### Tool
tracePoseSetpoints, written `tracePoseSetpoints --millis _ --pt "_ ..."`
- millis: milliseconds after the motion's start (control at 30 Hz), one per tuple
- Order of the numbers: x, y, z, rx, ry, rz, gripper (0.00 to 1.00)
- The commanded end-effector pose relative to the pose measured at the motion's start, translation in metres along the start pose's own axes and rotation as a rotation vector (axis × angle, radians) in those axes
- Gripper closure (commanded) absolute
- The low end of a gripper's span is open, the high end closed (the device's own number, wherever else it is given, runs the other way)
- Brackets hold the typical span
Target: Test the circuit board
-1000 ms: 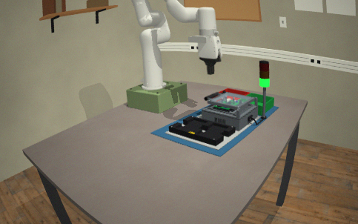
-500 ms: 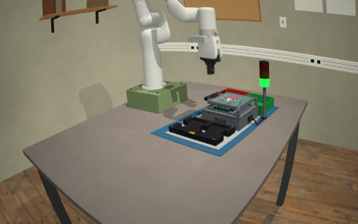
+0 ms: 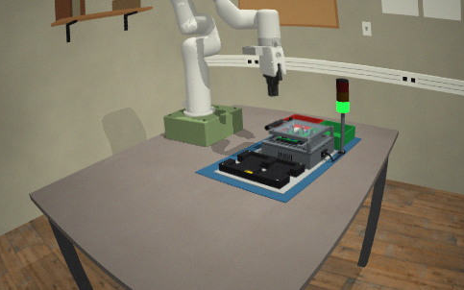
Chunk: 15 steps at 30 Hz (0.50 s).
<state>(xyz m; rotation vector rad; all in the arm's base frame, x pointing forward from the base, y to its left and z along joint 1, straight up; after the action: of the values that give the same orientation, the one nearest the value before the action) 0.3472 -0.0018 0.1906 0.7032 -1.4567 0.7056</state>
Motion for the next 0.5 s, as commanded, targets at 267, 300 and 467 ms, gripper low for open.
tracePoseSetpoints --millis 267,300,467 --pt "0.0012 -0.0007 -0.0006 -0.419 -0.003 0.002 1.0" --pt "0.0012 -0.0007 -0.0006 -0.419 -0.003 0.002 1.0" --pt "0.0012 -0.0007 -0.0006 -0.625 -0.003 0.002 1.0"
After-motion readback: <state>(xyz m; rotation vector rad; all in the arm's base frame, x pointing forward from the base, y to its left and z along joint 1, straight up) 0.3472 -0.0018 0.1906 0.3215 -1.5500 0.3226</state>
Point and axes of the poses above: the point where the finger pads meet when closed, its own x axis back along the fingers, its own y axis across the jaws, z = x × y, the point moved 7 cm from there along x, back along the fingers, and after that the axes turned 12 degrees about -x, right-handed, at the moved point
